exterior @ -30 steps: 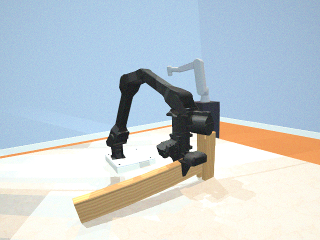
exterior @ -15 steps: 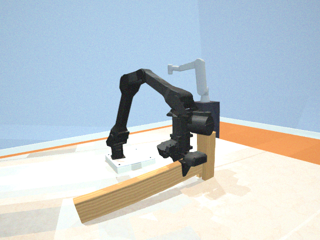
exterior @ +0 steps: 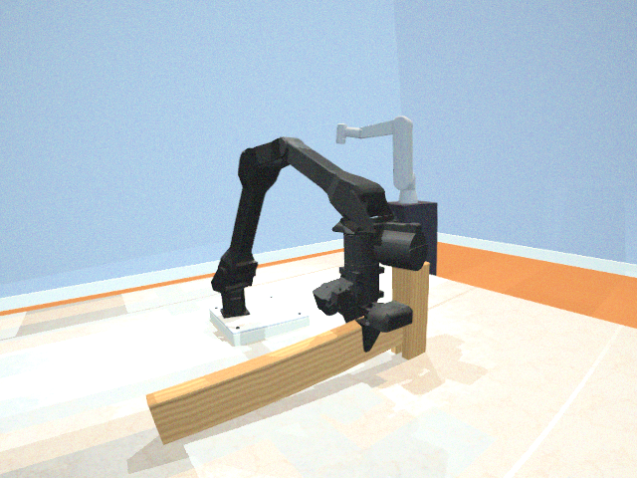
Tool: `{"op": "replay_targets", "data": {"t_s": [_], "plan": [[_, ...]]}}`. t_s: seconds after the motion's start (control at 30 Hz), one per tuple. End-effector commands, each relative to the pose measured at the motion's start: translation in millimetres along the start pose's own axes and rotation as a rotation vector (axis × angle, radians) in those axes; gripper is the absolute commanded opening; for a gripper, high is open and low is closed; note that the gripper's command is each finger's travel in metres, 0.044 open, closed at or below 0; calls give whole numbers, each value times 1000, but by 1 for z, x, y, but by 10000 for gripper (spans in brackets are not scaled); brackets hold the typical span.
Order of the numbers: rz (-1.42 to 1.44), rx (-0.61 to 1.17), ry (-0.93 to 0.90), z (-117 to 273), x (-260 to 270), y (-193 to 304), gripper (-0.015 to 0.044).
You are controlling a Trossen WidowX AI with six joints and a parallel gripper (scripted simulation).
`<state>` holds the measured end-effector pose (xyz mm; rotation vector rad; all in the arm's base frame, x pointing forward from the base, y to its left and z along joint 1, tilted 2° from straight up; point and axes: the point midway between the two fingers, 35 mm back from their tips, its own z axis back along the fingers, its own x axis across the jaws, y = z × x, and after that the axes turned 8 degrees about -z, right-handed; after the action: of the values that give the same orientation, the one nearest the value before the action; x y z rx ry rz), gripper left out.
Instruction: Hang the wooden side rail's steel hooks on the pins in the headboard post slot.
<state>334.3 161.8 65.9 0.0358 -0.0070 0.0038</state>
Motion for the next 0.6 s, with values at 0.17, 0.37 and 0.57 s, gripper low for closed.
{"op": "replay_targets", "data": {"t_s": [0.17, 0.37, 0.57], "plan": [[-5, 10, -8, 5, 2, 3, 0], [-5, 10, -8, 5, 2, 3, 0], [-5, 10, -8, 6, 1, 4, 0]]}}
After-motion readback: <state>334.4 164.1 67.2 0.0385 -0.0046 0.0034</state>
